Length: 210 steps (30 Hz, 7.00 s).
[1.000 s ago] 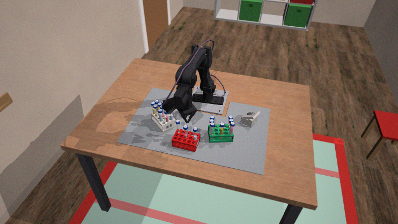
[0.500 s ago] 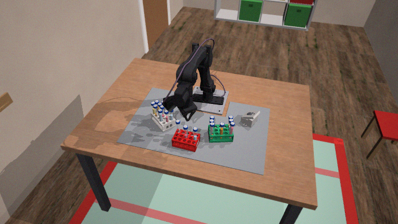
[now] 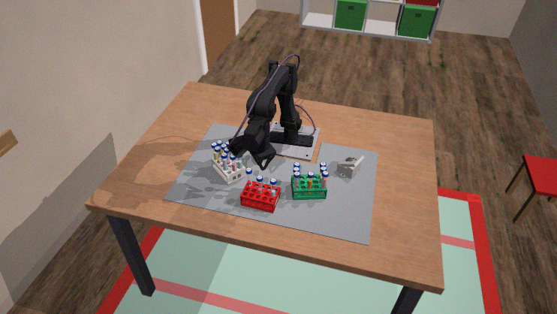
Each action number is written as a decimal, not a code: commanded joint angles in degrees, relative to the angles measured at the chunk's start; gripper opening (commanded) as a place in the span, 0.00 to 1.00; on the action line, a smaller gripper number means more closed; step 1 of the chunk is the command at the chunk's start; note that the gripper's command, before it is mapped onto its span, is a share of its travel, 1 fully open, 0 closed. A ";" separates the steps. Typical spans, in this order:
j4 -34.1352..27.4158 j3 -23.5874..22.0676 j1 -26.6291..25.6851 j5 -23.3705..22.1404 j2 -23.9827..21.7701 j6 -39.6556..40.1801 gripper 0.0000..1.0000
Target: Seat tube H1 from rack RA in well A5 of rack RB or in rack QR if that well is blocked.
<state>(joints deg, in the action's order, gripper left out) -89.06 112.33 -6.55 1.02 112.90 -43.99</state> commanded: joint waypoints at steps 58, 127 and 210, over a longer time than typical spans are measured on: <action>11.12 -11.42 0.21 0.39 -0.99 -0.12 0.30; 4.50 -4.17 0.64 0.41 -1.39 -0.41 0.00; 3.45 -18.70 -0.45 0.75 -18.23 11.33 0.00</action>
<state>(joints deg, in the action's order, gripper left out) -86.56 91.94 -6.48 1.10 96.51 -38.59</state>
